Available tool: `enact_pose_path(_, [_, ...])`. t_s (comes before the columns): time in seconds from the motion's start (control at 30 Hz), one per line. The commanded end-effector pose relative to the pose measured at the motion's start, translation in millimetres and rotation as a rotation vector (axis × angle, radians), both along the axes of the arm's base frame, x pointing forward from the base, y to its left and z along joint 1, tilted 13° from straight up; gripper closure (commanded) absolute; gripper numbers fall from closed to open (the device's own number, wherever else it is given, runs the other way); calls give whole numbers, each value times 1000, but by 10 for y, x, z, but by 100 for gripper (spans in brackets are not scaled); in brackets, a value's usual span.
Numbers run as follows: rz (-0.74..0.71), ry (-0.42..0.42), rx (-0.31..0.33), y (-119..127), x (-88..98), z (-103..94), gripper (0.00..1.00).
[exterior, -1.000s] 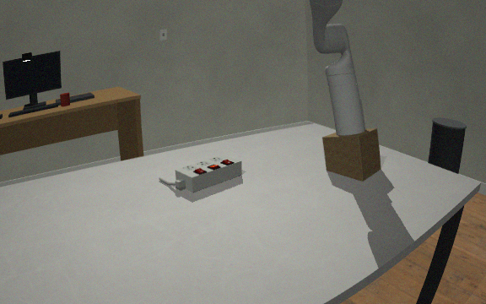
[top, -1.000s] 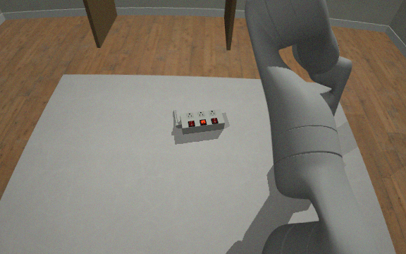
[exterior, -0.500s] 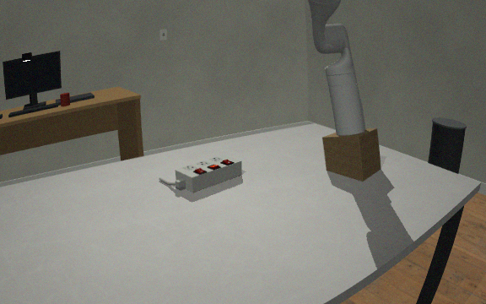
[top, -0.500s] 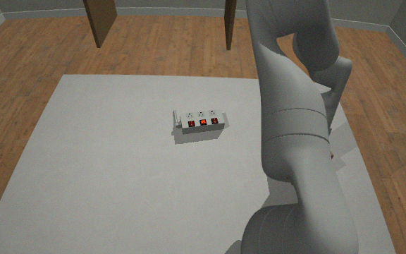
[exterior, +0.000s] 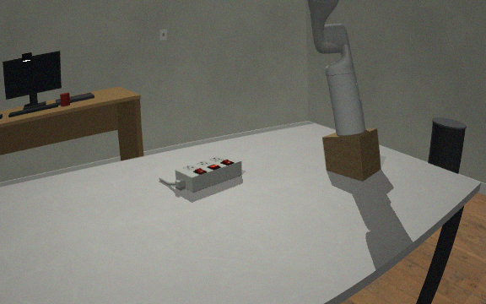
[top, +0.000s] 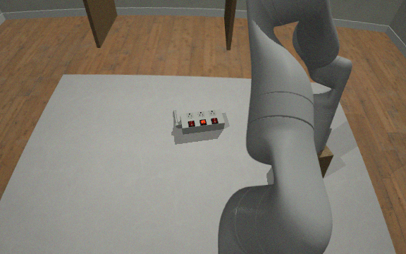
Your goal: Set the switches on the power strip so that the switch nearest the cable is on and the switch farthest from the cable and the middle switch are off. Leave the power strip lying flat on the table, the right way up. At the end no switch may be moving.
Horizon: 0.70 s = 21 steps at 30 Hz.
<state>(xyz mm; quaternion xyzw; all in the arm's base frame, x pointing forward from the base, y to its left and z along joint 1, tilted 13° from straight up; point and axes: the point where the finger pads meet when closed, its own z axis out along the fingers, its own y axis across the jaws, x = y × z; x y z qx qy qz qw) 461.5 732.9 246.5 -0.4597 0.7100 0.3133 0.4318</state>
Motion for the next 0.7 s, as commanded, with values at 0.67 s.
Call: enact_pose_path(0.67, [-40,30,-63,-390,255,-72,0])
